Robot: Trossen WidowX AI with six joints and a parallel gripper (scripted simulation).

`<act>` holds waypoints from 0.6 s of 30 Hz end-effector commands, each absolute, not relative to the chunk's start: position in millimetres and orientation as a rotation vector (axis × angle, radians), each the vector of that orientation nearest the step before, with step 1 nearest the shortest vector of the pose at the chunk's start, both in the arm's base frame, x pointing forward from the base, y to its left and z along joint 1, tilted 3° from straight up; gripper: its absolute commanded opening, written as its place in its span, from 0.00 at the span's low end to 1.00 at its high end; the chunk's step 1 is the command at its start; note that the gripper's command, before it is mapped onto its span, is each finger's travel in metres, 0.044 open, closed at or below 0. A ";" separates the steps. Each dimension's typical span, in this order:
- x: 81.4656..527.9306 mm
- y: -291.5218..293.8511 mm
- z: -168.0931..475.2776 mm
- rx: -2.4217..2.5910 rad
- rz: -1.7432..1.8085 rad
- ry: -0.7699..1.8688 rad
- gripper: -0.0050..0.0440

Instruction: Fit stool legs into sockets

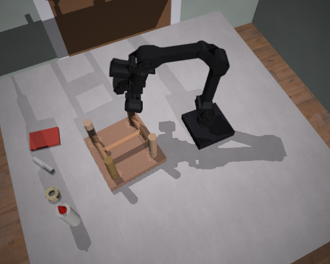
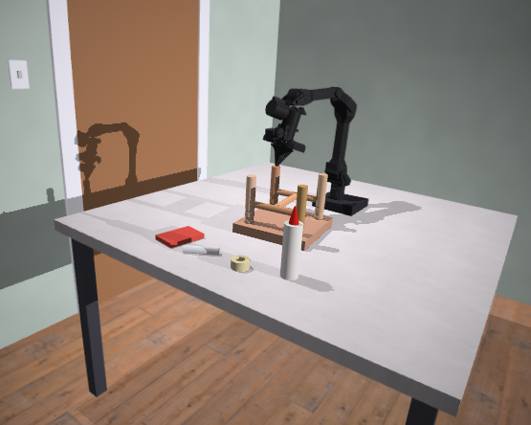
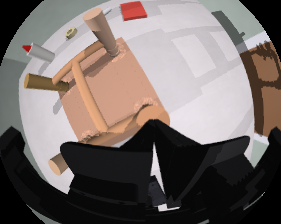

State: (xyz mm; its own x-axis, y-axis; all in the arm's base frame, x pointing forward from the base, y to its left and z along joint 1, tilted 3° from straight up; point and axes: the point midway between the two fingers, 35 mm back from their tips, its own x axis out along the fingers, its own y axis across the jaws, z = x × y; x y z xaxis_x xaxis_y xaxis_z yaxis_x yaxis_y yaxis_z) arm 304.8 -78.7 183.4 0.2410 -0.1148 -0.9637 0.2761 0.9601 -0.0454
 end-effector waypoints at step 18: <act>307.6 -78.3 212.7 0.143 -0.271 1.263 0.10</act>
State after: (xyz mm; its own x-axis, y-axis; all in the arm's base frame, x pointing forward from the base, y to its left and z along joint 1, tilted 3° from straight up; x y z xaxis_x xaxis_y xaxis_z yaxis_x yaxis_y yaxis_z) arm 306.4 -78.2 204.7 0.2598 -0.1183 -0.9584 0.2742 0.9607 -0.0443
